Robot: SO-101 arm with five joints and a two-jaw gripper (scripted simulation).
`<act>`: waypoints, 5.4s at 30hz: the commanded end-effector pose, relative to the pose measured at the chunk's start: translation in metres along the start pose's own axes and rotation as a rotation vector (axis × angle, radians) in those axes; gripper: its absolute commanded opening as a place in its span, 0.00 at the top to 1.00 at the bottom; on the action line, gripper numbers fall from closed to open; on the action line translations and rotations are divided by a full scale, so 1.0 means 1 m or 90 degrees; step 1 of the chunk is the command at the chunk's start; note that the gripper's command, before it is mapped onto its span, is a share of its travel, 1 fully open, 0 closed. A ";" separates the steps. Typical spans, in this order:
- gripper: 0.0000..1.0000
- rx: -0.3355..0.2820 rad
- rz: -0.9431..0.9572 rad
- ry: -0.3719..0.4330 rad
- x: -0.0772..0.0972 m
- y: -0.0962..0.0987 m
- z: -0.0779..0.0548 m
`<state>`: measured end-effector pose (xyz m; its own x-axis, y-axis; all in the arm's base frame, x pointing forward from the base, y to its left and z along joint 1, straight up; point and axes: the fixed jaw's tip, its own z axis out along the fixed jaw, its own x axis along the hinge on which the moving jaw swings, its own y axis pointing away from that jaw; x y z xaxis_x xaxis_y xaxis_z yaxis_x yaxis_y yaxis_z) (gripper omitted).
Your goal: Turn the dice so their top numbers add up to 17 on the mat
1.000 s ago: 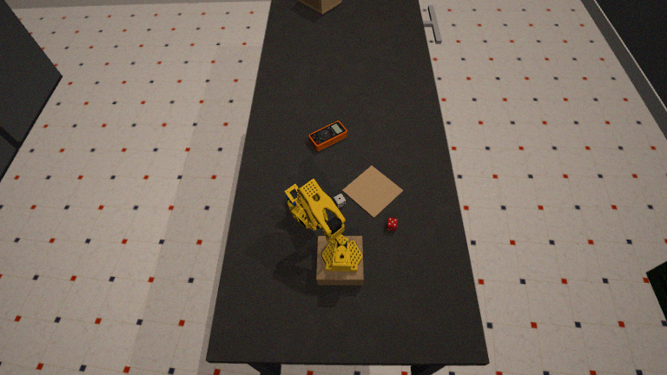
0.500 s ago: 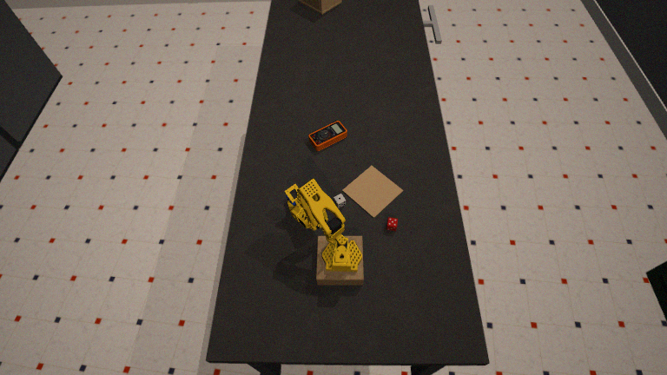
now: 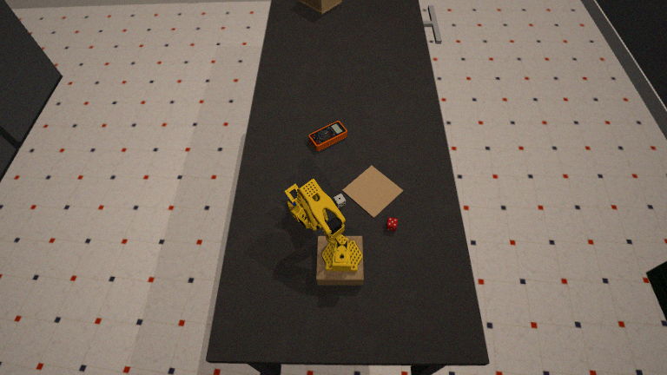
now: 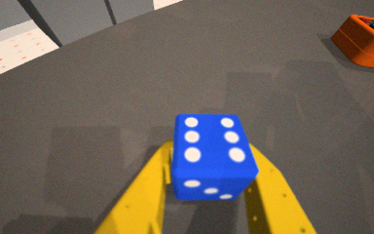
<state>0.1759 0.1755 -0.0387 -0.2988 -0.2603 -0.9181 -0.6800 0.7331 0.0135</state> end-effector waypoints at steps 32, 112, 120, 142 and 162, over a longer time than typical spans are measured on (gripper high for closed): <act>0.64 0.004 -0.002 -0.002 -0.005 -0.002 -0.001; 0.65 0.002 -0.003 -0.320 -0.163 0.000 -0.042; 0.65 0.001 -0.002 -0.309 -0.163 0.000 -0.039; 0.65 -0.004 0.006 -0.161 -0.158 0.003 -0.007; 0.65 -0.007 0.018 0.089 -0.151 0.008 0.009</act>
<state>0.2237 0.2232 0.0935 -0.3568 -0.2848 -0.8897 -0.6751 0.7369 0.0349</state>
